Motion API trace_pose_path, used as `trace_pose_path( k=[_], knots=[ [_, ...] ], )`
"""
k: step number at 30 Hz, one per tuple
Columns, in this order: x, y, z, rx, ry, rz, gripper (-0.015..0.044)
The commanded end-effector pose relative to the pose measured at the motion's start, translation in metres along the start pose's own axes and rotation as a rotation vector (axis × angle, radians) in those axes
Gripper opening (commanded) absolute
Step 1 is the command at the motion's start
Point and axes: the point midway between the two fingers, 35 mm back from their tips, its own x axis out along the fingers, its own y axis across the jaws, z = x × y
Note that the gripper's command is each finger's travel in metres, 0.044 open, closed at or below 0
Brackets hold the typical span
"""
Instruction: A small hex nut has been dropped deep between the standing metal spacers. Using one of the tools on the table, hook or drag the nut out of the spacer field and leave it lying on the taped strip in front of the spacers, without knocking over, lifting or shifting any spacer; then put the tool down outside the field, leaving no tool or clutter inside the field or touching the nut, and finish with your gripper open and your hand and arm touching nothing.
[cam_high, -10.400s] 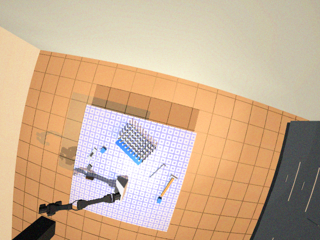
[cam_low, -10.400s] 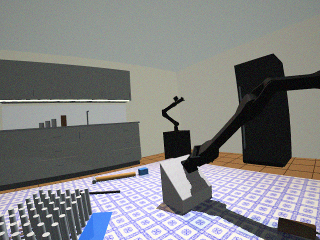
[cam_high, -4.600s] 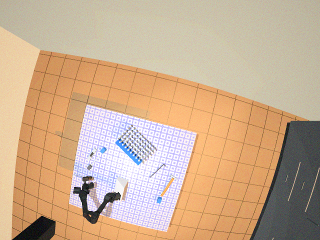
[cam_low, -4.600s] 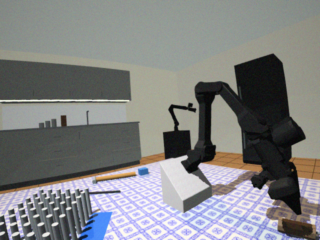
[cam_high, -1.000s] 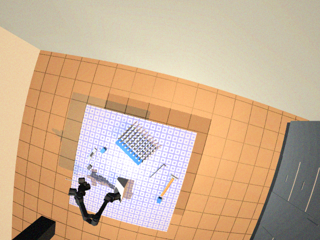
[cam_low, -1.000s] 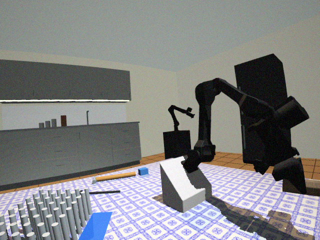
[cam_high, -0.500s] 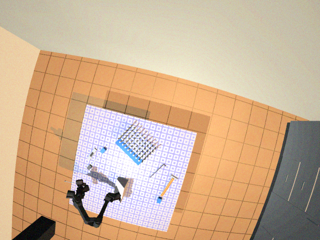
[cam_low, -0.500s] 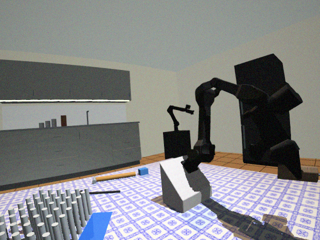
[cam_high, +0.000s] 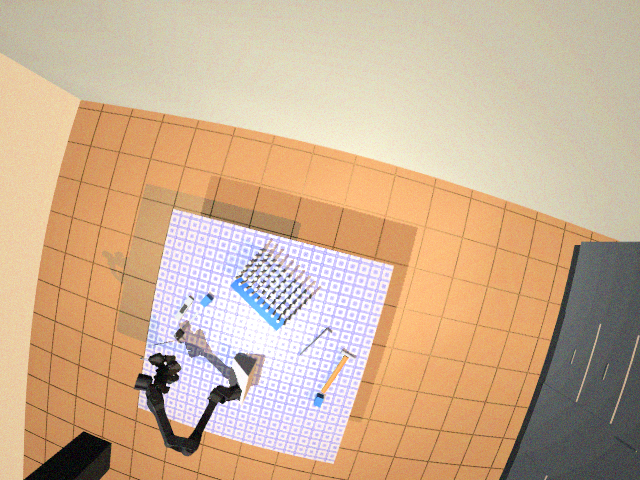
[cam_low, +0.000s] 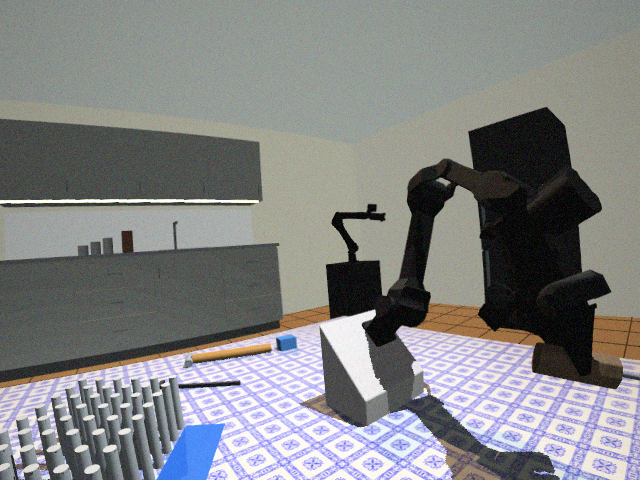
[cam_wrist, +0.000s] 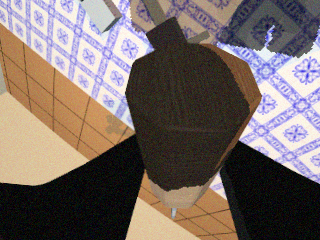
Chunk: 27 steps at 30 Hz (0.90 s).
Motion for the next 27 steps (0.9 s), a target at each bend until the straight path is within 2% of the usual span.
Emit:
trace_pose_path(
  k=[1,16,22,27],
  knots=[
    [0.001,0.007,0.010,-0.097,-0.034,0.018,0.0000],
    [-0.001,0.038,0.057,-0.486,-0.216,0.060,0.0000],
    [-0.011,0.057,0.060,-0.537,-0.238,0.137,0.0000],
    [-0.012,0.060,0.068,-0.634,-0.273,0.124,0.0000]
  ],
)
